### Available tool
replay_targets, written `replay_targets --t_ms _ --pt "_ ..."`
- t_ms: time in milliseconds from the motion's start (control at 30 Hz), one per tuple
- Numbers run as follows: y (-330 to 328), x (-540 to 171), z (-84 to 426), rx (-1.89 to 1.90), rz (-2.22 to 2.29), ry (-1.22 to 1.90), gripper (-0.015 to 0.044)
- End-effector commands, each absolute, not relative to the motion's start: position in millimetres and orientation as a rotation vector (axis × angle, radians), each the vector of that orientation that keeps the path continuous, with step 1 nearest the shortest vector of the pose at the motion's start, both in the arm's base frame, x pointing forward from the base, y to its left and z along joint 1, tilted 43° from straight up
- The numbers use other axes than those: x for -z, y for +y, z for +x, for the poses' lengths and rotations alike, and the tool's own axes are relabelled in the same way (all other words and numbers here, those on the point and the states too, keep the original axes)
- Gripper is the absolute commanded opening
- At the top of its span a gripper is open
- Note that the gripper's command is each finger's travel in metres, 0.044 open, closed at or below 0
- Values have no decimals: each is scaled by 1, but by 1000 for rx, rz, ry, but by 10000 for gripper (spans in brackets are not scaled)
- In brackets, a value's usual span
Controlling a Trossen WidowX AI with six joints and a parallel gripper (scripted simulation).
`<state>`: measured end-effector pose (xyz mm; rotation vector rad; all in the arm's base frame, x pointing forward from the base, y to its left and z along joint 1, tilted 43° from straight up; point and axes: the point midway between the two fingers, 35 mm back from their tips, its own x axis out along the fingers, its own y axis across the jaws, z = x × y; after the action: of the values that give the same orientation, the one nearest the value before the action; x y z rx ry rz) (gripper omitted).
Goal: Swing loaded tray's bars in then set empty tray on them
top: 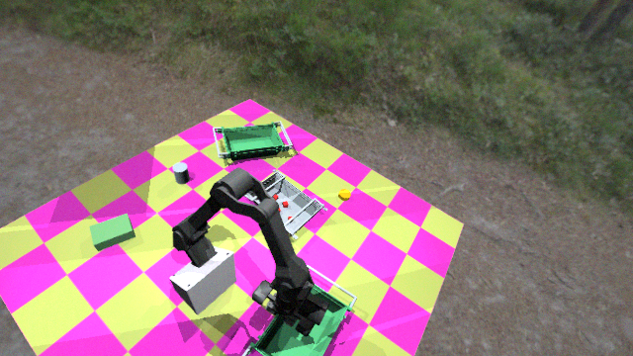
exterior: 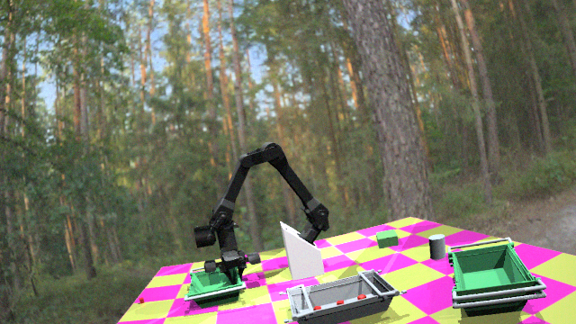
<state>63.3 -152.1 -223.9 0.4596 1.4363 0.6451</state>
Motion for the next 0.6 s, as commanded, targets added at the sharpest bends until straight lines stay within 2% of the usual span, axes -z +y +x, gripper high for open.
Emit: replay_targets --t_ms 0,267,567 --pt "-165 209 63 -648 461 1435 0" --pt "-198 169 62 -647 461 1436 0" --pt "-199 168 62 -647 461 1436 0"
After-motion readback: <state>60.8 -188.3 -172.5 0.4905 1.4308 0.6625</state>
